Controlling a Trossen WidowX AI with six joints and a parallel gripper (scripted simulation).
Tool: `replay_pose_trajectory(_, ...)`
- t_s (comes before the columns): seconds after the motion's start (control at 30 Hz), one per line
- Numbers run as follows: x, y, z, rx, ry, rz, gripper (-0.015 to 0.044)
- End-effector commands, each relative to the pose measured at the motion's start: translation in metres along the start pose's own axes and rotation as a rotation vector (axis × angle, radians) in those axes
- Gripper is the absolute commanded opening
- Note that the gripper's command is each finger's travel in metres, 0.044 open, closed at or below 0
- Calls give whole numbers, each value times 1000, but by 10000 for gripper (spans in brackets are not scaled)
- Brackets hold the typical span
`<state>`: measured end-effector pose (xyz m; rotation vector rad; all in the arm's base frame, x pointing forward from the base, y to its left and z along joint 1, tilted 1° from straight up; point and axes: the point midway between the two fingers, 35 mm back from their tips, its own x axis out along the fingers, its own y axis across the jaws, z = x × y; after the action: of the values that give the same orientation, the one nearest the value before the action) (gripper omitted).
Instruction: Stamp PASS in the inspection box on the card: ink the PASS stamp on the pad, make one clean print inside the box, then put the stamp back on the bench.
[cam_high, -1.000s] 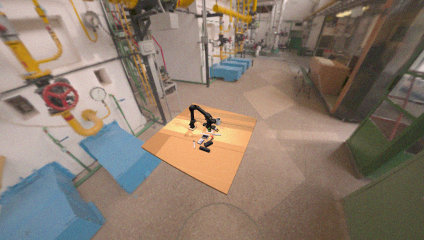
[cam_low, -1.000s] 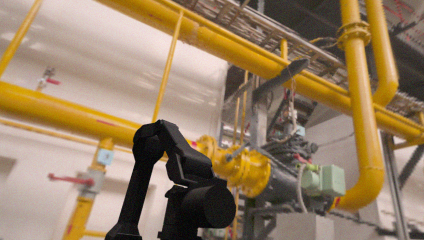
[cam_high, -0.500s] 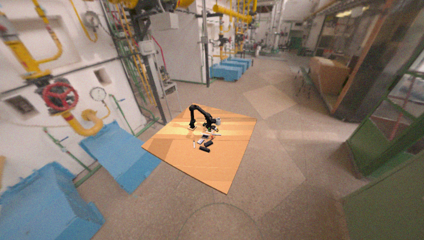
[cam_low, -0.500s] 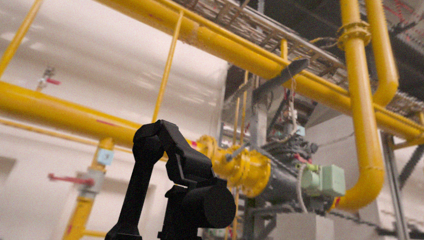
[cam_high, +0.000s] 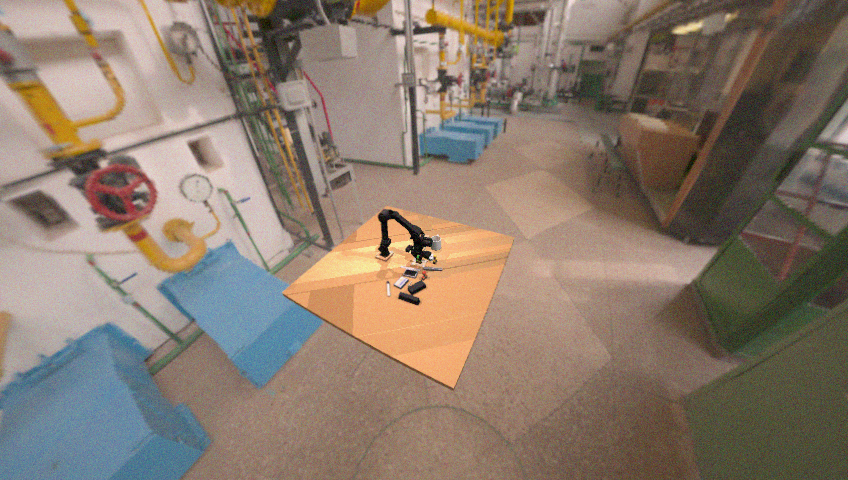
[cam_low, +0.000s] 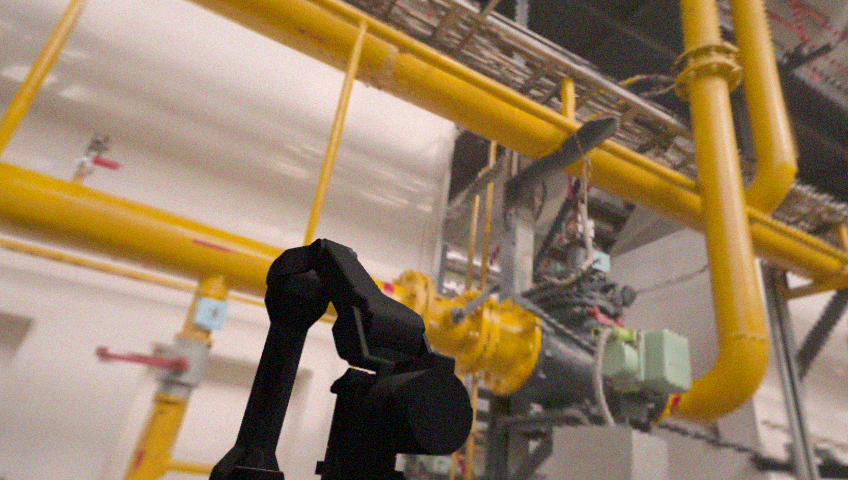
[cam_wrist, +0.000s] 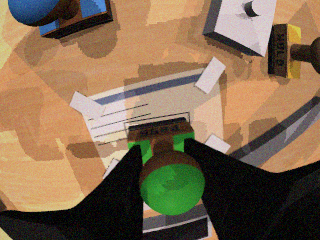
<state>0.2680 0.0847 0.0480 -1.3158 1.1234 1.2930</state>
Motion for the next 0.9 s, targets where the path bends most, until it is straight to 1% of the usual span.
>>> replay_pose_trajectory(0.0, -3, 0, 0, -3, -2, 0, 0)
replay_pose_trajectory(0.3, -7, 0, 0, -3, -2, 0, 0)
replay_pose_trajectory(0.87, -34, -2, 1, -3, -2, 0, 0)
